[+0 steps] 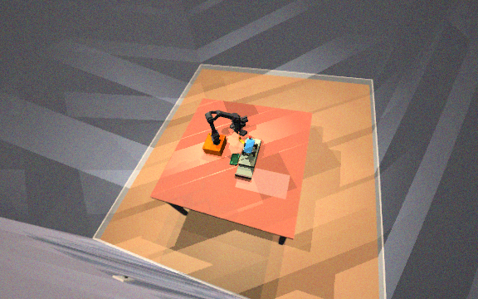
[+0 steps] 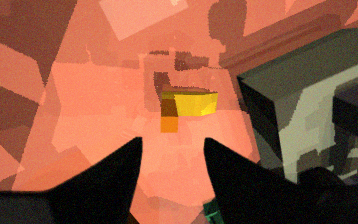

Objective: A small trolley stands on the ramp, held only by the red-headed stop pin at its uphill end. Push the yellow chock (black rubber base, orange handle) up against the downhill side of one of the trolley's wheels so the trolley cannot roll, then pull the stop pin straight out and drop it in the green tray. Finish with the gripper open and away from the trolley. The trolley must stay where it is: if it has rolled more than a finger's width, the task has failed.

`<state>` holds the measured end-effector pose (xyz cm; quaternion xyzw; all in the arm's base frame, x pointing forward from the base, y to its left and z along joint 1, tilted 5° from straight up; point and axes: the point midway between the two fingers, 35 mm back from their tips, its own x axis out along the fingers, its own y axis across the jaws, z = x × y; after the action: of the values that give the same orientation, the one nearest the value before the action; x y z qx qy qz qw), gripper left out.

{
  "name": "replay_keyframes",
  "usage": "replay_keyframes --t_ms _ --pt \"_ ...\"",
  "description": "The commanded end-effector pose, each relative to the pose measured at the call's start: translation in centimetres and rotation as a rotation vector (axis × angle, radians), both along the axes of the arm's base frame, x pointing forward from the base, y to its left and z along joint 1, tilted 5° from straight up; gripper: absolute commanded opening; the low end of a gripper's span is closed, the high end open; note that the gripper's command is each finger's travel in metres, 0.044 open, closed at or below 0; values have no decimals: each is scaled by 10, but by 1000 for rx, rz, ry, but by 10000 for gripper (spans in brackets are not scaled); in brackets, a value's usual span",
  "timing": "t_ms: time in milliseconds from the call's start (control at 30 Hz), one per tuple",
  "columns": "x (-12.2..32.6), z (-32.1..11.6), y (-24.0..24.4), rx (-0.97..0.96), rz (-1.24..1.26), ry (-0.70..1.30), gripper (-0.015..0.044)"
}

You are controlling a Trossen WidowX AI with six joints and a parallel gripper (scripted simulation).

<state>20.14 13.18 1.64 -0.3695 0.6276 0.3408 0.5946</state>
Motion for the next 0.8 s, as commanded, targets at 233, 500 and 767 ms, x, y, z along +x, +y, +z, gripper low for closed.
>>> replay_keyframes --t_ms 233,500,767 --pt "-3 -18 -2 1 4 5 190" --pt "-3 -30 -2 1 4 5 190" --pt "-4 -42 -3 1 4 6 190"
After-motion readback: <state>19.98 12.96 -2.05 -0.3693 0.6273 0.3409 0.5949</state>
